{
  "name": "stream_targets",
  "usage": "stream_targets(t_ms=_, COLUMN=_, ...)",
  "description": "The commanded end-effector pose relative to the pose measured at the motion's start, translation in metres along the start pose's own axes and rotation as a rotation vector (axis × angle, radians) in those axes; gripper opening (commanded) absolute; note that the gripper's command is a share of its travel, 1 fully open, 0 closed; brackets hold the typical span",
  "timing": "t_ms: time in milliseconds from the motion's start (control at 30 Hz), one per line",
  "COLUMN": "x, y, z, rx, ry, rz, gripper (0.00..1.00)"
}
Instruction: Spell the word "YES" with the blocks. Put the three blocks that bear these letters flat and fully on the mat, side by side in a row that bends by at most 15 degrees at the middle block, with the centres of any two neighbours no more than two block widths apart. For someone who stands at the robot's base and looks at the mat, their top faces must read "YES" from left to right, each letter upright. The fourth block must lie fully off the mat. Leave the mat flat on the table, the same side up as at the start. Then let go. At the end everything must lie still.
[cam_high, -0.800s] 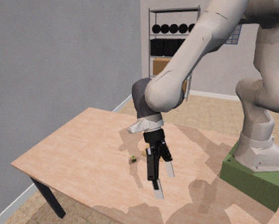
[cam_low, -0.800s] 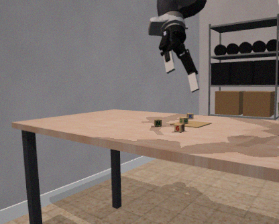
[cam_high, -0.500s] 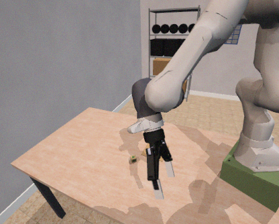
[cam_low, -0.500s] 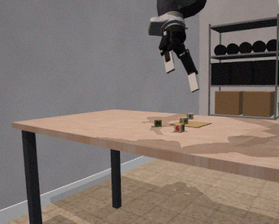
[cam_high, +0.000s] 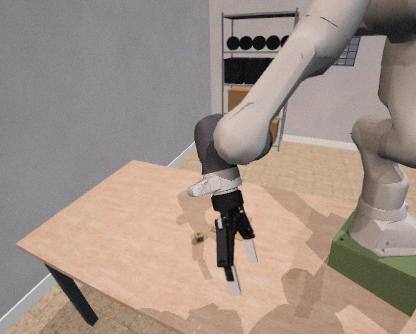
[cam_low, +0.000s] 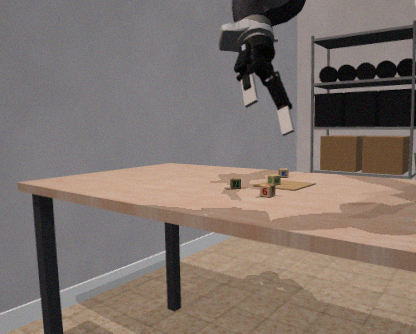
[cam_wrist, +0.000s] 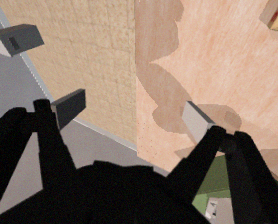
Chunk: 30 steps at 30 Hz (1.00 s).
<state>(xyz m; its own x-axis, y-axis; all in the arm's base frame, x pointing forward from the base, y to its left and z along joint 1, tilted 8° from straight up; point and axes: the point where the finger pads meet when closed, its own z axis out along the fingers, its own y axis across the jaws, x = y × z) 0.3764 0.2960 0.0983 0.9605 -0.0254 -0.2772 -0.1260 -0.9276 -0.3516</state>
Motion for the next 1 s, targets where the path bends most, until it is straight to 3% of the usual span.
stream_targets(t_ms=0, x=0.011, y=-0.003, z=-0.020, rx=-0.001, ry=0.009, rz=0.026, gripper=1.00)
stream_targets(t_ms=100, x=0.031, y=-0.006, z=-0.056, rx=-0.009, ry=0.029, rz=0.060, gripper=1.00)
stream_targets(t_ms=233, x=0.062, y=-0.001, z=-0.126, rx=-0.039, ry=0.076, rz=0.134, gripper=1.00)
stream_targets(t_ms=300, x=0.062, y=-0.001, z=-0.126, rx=-0.039, ry=0.076, rz=0.134, gripper=1.00)
stream_targets(t_ms=333, x=0.070, y=0.003, z=-0.147, rx=-0.050, ry=0.092, rz=0.159, gripper=1.00)
stream_targets(t_ms=800, x=0.098, y=0.040, z=-0.259, rx=-0.123, ry=0.193, rz=0.320, gripper=1.00)
stream_targets(t_ms=867, x=0.098, y=0.040, z=-0.259, rx=-0.123, ry=0.193, rz=0.320, gripper=1.00)
stream_targets(t_ms=900, x=0.100, y=0.049, z=-0.280, rx=-0.138, ry=0.215, rz=0.356, gripper=1.00)
stream_targets(t_ms=967, x=0.101, y=0.056, z=-0.295, rx=-0.148, ry=0.230, rz=0.382, gripper=1.00)
